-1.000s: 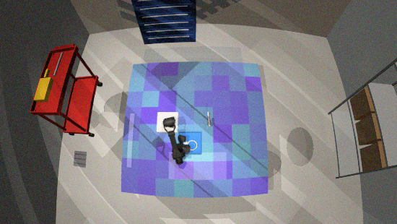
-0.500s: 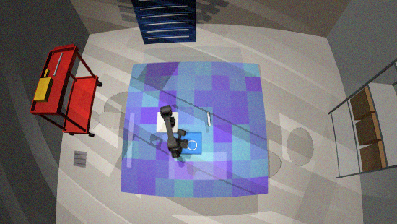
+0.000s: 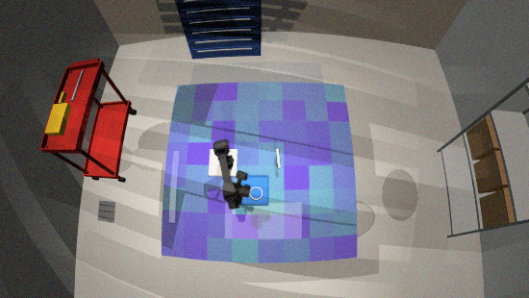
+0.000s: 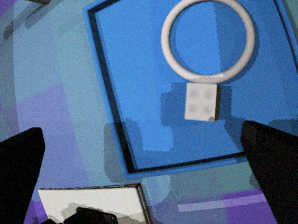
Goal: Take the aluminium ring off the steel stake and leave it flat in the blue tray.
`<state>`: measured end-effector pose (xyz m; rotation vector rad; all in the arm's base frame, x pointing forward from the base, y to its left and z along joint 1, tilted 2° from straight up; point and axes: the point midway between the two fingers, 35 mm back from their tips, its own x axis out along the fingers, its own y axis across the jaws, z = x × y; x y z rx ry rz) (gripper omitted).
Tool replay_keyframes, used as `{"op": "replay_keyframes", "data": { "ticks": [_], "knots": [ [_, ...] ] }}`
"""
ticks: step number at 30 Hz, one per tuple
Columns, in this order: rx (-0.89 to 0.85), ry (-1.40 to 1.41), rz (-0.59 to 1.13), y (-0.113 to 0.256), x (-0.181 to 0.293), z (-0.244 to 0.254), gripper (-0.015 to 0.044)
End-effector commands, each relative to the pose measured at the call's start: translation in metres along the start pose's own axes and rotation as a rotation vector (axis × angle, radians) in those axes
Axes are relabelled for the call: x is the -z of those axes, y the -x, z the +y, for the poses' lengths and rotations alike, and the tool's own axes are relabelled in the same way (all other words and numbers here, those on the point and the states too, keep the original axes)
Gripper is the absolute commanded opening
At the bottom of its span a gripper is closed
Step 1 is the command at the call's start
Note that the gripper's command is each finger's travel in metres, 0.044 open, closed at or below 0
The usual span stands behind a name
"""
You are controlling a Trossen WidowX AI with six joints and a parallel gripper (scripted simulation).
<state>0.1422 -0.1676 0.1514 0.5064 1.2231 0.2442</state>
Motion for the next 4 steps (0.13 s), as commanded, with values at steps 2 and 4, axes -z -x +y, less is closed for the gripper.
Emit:
{"op": "replay_keyframes", "data": {
  "ticks": [2, 4],
  "knots": [
    [0.001, 0.002, -0.001, 0.0001, -0.0002, 0.0, 0.044],
    [0.001, 0.002, -0.001, 0.0001, -0.0002, 0.0, 0.044]
  ]
}}
